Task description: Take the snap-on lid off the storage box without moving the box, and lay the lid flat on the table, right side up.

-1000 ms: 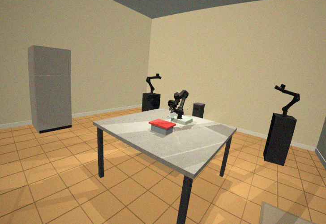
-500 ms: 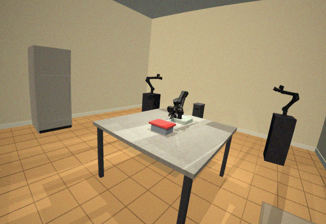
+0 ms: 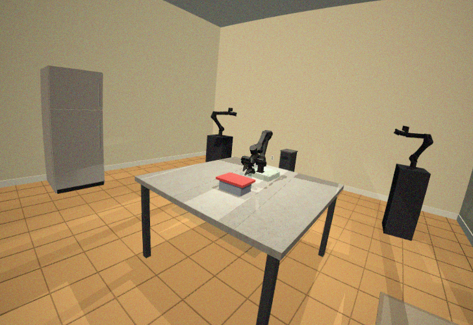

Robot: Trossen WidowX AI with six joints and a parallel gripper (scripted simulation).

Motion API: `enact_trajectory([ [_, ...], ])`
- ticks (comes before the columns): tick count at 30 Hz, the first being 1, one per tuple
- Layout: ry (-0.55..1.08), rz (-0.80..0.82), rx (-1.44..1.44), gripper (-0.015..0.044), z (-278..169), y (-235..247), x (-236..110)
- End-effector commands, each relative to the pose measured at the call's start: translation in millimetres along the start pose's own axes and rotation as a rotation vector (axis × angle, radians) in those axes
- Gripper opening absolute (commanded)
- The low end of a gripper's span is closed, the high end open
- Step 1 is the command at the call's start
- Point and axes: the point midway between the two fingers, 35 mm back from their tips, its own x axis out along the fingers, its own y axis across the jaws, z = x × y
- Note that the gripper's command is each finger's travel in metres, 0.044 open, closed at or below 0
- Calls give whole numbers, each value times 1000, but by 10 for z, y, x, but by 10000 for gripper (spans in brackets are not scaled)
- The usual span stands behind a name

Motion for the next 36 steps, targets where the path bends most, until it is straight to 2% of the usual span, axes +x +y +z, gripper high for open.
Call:
enact_trajectory([
  [1,3,2,-6,235,-5,6,60],
  [25,3,4,-2,235,4,-28,424],
  [27,3,4,-2,183,4,-28,424],
  [36,3,4,-2,122,4,-28,424],
])
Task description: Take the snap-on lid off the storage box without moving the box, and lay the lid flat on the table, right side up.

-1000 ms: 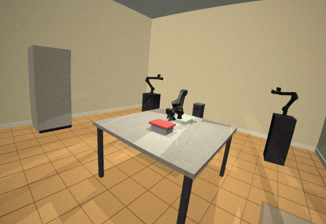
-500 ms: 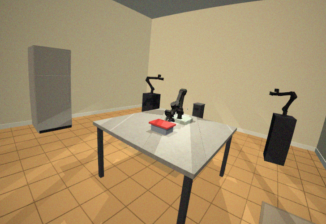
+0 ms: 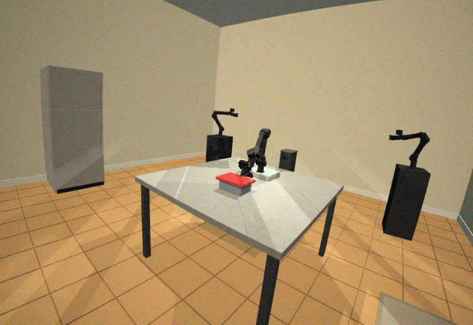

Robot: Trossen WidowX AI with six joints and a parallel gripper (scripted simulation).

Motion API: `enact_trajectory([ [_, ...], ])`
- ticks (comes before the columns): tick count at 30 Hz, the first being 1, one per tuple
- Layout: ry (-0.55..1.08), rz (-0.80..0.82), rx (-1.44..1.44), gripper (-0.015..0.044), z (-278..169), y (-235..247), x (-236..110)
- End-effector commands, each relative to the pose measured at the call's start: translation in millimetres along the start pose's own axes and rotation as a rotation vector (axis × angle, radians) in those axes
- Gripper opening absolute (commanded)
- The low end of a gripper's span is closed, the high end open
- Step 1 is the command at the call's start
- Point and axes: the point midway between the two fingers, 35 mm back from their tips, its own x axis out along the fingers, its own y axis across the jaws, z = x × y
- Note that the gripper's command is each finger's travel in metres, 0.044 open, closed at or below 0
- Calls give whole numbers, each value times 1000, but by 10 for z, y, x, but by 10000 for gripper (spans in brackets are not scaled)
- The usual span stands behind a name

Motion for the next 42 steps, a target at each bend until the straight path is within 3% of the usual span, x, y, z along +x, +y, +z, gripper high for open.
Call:
enact_trajectory([
  [1,3,-1,-6,116,-5,-2,2],
  [3,3,-1,-6,103,-5,-2,2],
  [7,3,-1,-6,0,-5,-2,2],
  [42,0,0,-1,0,-1,49,-52],
])
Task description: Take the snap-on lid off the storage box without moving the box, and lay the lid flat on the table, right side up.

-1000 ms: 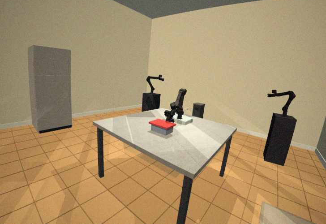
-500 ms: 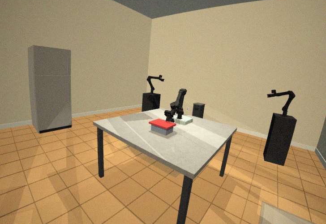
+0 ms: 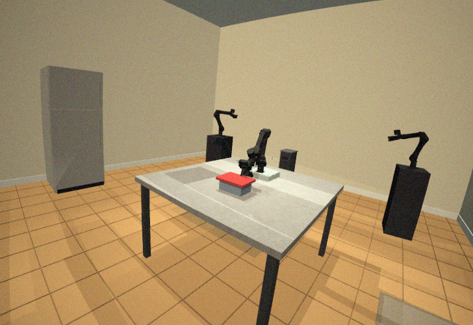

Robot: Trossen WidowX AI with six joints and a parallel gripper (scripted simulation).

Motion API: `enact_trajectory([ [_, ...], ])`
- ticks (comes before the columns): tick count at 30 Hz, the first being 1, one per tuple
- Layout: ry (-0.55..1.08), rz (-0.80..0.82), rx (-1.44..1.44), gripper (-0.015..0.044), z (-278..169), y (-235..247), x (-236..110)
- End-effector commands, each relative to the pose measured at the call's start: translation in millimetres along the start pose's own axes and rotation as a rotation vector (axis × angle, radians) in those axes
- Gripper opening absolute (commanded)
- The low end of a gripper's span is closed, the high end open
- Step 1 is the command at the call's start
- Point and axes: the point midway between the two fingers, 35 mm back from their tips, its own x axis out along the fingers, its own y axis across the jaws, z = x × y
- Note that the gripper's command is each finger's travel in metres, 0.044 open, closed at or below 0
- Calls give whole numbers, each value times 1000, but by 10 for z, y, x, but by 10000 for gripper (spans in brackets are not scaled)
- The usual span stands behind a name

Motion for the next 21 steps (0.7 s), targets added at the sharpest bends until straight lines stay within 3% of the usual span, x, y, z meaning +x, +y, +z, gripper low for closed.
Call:
enact_trajectory([
  [1,0,2,1,0,0,14,-15],
  [21,0,2,1,0,-2,43,-44],
])
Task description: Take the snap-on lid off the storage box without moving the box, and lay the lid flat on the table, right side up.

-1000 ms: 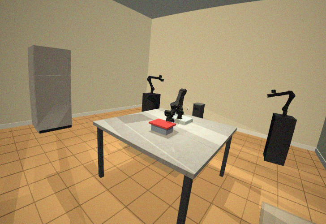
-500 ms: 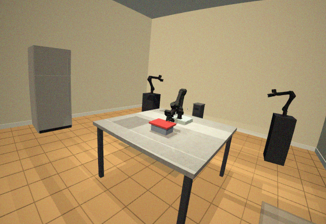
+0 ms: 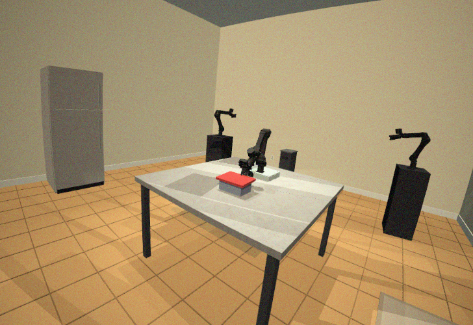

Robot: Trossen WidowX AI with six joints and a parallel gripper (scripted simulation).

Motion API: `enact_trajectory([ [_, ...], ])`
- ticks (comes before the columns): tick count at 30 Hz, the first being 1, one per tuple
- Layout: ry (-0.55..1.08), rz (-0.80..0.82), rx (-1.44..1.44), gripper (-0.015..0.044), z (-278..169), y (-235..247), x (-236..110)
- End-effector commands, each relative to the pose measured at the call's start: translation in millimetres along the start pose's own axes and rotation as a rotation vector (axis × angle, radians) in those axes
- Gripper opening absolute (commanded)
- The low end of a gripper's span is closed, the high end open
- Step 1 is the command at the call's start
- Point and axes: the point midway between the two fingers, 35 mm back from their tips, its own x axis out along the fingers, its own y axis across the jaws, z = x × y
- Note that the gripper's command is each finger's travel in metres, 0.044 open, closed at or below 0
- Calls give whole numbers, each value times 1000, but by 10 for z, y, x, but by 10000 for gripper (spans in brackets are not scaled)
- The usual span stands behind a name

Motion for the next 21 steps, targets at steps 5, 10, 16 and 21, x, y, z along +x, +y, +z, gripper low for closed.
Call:
enact_trajectory([
  [5,-1,1,1,0,-1,17,-16],
  [10,-1,1,1,0,-2,24,-23],
  [16,-1,1,1,0,-4,34,-30],
  [21,-1,1,1,0,-5,43,-35],
])
